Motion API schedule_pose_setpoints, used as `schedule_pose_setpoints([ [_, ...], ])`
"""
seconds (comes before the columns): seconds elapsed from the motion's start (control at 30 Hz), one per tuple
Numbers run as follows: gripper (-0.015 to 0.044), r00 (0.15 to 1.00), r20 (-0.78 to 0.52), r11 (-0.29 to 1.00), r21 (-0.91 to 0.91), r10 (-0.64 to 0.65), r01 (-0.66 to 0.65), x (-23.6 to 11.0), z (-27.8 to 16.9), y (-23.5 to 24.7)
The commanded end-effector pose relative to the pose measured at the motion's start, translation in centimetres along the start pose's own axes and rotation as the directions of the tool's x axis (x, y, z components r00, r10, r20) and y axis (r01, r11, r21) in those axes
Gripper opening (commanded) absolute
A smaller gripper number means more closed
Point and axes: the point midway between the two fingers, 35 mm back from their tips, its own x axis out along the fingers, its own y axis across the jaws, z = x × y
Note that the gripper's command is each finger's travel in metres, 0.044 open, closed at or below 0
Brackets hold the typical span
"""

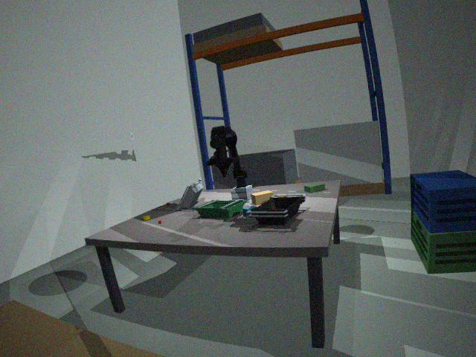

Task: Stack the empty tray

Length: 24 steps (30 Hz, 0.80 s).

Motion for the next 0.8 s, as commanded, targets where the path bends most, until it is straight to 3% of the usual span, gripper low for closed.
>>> schedule_pose_setpoints([
  [0.0,0.0000,1.000,-0.021,1.000,-0.020,-0.019,0.019,0.7,1.3,-6.9],
  [0.37,0.0000,0.999,-0.024,0.988,-0.153,-0.040,0.036,-0.3,-0.5,-23.5],
  [0.77,0.0000,0.998,-0.045,0.955,-0.294,-0.055,0.039,-1.5,-9.4,-38.1],
])
